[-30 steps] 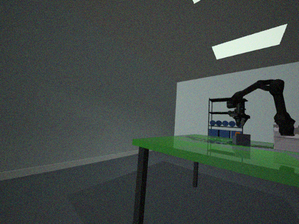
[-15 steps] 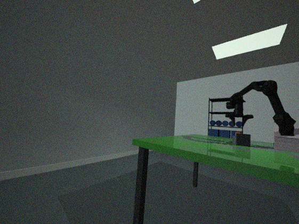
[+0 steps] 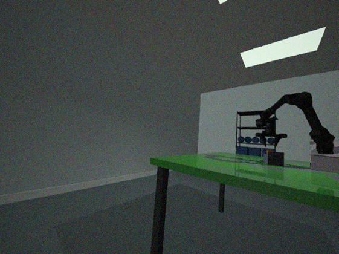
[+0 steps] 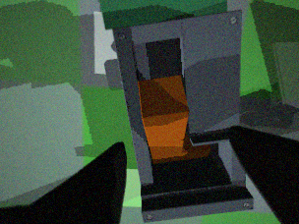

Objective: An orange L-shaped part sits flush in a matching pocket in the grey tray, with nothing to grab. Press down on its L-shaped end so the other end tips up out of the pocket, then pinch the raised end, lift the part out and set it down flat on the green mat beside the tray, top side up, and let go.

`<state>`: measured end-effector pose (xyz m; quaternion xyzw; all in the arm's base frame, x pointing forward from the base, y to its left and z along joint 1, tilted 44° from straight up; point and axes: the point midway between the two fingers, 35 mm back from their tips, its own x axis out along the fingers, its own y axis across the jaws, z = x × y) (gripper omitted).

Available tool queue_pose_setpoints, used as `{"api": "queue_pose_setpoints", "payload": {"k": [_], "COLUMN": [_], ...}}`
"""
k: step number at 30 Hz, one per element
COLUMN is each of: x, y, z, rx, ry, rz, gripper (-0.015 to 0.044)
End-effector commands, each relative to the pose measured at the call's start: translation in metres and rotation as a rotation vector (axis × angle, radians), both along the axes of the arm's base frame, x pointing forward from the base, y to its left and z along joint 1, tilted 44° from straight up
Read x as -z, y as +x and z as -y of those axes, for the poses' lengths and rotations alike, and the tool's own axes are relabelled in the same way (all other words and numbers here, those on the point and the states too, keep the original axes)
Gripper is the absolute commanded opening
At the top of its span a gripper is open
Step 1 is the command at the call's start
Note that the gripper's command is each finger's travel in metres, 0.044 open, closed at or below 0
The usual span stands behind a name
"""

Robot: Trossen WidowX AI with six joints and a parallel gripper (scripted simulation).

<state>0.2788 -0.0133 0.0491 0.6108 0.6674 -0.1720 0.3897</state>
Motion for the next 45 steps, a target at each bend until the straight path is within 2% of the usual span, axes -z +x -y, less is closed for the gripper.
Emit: {"api": "queue_pose_setpoints", "payload": {"k": [1,33,38,45], "x": [0.004,0.038,0.036,0.036], "y": [0.001,0.003,0.004,0.004], "z": [-0.005,-0.037,-0.034,-0.034], "rx": [0.008,0.008,0.004,0.004], "ry": [0.006,0.008,0.001,0.001], "rz": [-0.002,-0.001,0.002,0.002], "gripper": [0.0280,0.0280,0.0149,0.0102]}}
